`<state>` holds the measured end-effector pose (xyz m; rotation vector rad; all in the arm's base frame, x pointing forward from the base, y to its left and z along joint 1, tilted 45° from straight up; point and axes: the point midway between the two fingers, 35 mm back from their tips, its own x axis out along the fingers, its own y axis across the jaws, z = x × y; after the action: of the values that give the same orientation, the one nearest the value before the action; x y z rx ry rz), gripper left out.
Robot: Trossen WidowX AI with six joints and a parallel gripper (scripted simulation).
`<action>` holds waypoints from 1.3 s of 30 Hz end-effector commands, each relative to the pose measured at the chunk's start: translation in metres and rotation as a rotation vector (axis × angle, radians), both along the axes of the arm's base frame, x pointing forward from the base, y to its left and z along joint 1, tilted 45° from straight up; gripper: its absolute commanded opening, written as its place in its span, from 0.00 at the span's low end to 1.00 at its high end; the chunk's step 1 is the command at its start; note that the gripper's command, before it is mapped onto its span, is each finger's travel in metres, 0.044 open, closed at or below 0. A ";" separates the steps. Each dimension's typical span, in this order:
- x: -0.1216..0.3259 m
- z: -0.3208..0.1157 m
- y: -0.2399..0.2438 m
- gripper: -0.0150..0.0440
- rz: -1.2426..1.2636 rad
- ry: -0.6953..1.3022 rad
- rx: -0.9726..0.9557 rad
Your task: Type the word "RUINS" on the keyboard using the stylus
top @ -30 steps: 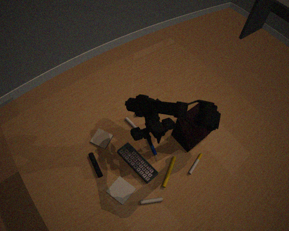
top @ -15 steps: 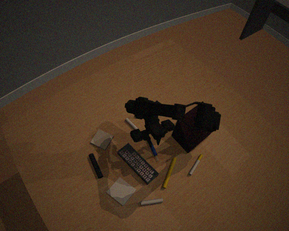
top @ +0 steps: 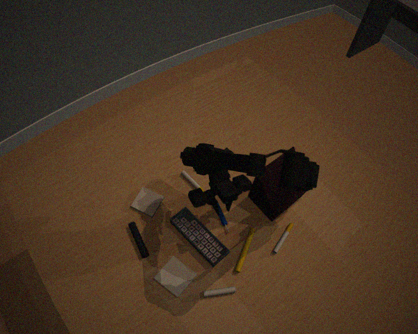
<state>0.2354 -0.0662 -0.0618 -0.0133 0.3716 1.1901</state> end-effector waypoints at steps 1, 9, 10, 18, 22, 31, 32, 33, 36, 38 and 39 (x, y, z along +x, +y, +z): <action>0.000 -0.002 0.004 0.51 -0.001 0.005 0.005; 0.001 -0.007 0.008 0.51 -0.001 0.005 0.005; 0.001 -0.007 0.009 0.51 -0.001 0.005 0.005; 0.002 -0.011 0.013 0.51 -0.001 0.005 0.006; 0.002 -0.013 0.015 0.51 -0.001 0.005 0.006; 0.003 -0.018 0.020 0.51 -0.001 0.005 0.006; 0.003 -0.019 0.020 0.51 -0.001 0.005 0.006; 0.003 -0.019 0.021 0.51 -0.001 0.005 0.006; 0.004 -0.021 0.022 0.51 -0.001 0.004 0.006; 0.004 -0.022 0.023 0.51 -0.001 0.004 0.006; 0.004 -0.022 0.024 0.51 -0.001 0.004 0.006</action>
<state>0.2391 -0.0457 -0.0823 -0.0123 0.3705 1.1895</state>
